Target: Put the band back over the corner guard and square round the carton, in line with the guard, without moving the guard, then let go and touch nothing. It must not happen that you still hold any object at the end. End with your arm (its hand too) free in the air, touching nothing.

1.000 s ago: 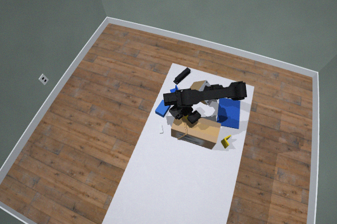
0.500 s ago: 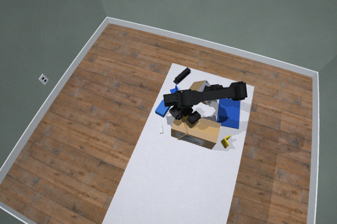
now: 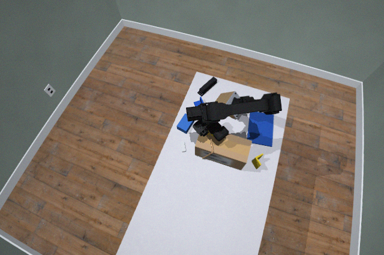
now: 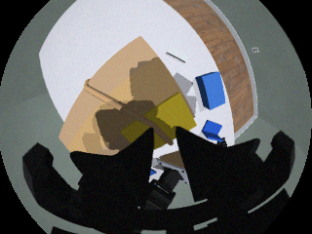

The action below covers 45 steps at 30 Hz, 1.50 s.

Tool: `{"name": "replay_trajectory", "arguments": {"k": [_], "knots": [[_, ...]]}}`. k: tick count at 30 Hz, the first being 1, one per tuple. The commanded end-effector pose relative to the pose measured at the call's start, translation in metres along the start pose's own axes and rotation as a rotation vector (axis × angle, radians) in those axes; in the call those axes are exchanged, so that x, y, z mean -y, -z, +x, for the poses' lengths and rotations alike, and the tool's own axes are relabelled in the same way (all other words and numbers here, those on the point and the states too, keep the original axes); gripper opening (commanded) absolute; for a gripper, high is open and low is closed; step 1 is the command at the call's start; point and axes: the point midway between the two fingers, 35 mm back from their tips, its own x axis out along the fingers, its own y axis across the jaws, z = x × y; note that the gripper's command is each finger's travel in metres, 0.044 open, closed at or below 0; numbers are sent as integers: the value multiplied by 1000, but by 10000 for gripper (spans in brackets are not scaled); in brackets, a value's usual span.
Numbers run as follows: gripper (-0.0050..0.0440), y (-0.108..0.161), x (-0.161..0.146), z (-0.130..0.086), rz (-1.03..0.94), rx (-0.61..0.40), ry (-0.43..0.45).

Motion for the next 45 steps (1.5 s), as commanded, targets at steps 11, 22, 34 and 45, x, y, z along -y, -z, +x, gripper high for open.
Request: {"name": "replay_trajectory", "arguments": {"k": [11,22,34,45], "knots": [[122,1,1,-30,53,24,-14],[0,-32,-73,-29,50,72,-17],[0,-39,-99,-28,47,80,-26],[0,-40,-100,-14,30,52,-20]]}}
